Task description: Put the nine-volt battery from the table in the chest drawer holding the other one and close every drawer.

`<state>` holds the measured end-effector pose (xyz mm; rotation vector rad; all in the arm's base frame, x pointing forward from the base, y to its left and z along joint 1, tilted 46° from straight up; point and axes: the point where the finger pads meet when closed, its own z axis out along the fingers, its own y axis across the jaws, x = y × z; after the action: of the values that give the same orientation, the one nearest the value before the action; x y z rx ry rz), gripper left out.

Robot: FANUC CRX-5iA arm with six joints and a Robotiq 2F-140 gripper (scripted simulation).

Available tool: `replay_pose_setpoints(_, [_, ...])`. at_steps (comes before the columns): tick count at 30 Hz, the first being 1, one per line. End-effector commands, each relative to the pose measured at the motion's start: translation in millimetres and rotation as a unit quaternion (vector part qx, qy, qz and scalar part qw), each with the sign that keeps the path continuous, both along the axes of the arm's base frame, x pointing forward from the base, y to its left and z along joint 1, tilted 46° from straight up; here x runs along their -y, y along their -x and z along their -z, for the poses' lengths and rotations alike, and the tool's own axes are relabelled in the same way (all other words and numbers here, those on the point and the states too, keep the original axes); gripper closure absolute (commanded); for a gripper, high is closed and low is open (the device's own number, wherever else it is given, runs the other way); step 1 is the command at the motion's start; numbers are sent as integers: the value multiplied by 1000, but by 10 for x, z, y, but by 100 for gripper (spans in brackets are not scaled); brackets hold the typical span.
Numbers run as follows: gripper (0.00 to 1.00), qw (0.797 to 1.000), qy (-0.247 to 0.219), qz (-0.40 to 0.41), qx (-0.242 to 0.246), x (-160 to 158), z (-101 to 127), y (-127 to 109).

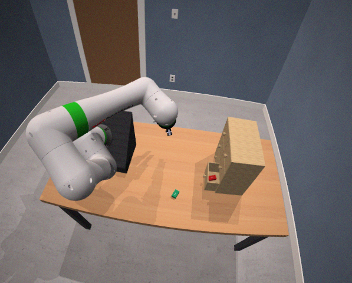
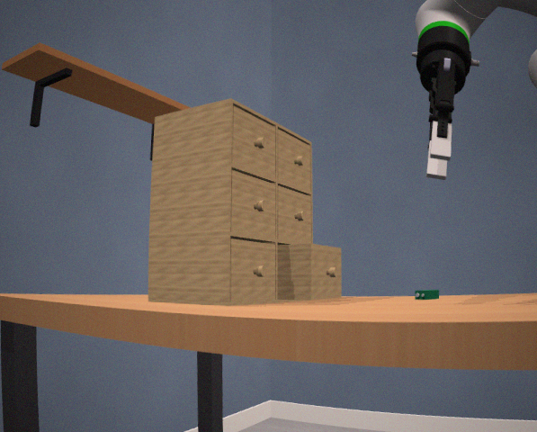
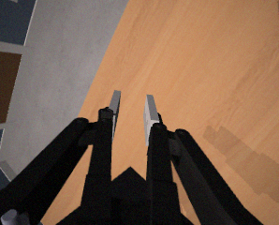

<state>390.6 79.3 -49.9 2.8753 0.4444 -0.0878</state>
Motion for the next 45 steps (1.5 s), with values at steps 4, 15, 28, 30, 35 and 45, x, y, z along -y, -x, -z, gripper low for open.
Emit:
replay_pose_setpoints(4, [80,987,143,70,14,537,-726,-52])
replay_pose_setpoints(15, [80,955,258,134,61,913,-1516,-127])
replay_pose_setpoints(28, [80,946,279,146,73,970,-1680,-139])
replay_pose_setpoints(30, [80,946,279,146,73,970,-1680,-139])
replay_pose_setpoints(35, [0,946,279,146,73,970,-1680,-139])
replay_pose_setpoints(45, [0,946,279,146,73,970,-1680,-139])
